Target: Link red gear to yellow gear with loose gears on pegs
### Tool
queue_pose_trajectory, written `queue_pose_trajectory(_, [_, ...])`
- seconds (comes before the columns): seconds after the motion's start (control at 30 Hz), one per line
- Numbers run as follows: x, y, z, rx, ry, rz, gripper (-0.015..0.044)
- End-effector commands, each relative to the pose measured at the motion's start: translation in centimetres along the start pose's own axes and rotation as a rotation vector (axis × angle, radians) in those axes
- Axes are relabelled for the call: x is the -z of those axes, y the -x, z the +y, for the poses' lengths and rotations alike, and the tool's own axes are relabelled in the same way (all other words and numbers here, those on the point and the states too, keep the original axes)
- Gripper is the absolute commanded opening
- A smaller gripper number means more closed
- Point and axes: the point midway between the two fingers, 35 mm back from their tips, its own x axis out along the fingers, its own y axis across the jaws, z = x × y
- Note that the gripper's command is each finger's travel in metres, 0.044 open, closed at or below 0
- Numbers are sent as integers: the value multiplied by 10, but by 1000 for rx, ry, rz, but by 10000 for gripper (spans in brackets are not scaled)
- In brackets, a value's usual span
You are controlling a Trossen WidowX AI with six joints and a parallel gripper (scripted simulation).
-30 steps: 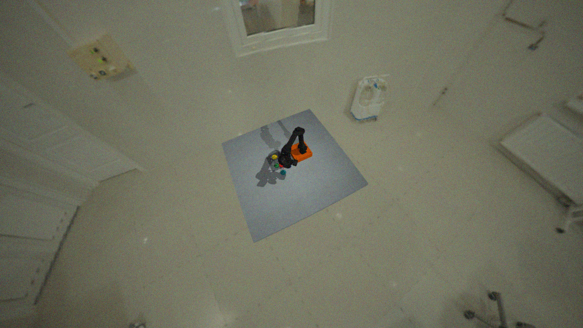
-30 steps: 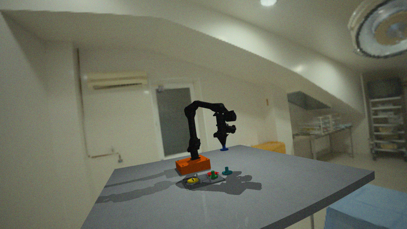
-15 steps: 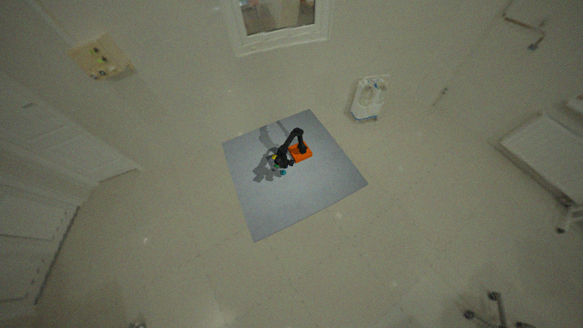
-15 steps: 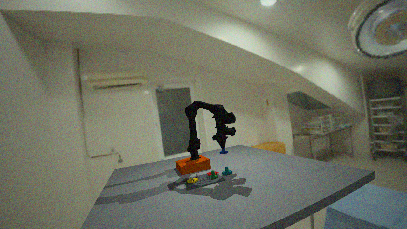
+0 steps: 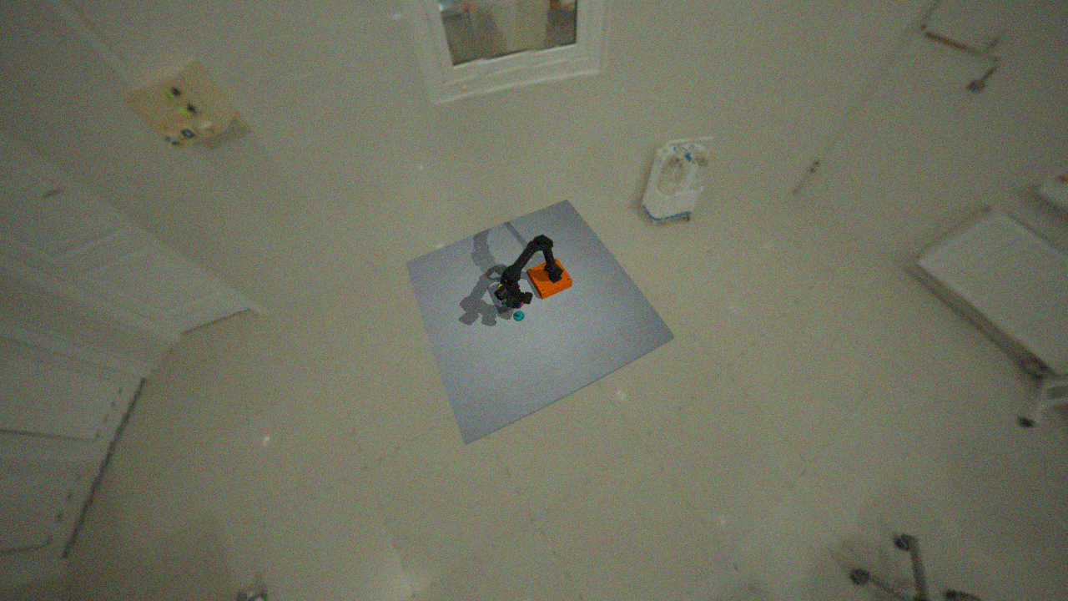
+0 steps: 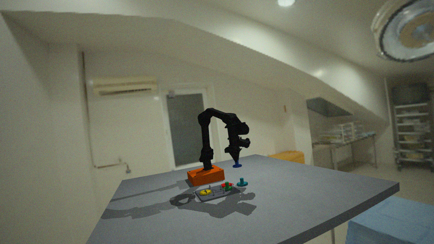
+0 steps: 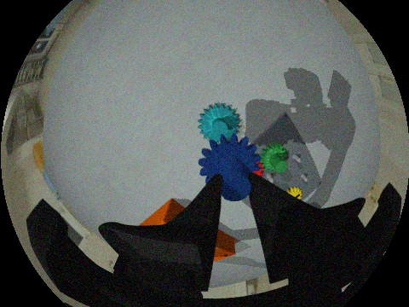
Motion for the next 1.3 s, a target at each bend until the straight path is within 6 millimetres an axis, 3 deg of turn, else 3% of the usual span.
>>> queue_pose_trajectory(0.0, [0,-3,-11,8,2,-2,0])
queue_pose_trajectory(1.27, [27,-37,-108,17,13,1,0])
